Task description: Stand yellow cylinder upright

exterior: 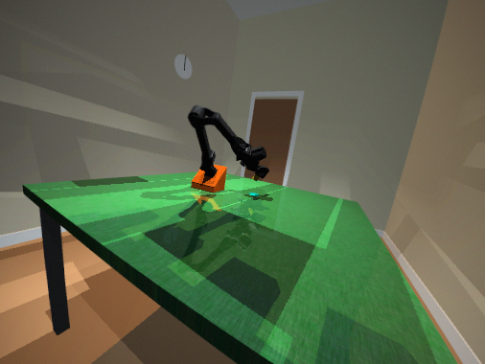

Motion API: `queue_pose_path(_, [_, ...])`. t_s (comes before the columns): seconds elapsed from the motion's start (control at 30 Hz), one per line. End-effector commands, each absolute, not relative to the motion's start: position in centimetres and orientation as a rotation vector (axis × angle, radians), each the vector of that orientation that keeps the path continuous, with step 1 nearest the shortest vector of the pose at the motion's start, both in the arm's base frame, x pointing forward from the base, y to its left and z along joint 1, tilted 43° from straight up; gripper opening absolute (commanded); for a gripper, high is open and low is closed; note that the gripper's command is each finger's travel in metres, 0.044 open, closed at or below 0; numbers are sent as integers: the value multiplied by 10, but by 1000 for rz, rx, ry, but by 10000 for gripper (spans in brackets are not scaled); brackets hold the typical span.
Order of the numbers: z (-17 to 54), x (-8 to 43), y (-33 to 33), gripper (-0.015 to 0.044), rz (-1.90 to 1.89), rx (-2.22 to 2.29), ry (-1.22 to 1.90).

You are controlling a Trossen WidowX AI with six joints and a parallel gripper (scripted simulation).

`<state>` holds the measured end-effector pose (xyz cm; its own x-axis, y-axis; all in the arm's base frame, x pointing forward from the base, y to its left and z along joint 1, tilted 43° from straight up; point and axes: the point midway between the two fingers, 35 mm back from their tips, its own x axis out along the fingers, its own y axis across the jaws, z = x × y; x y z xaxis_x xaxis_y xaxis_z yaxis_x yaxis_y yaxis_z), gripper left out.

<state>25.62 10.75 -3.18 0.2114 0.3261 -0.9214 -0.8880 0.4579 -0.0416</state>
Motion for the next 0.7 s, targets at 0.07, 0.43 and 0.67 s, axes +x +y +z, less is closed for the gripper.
queue_pose_path(0.07, [-29,256,107,105,949,-666,975])
queue_pose_path(0.43, [-24,255,105,105,966,-661,885])
queue_pose_path(0.67, [-20,254,104,105,975,-662,826])
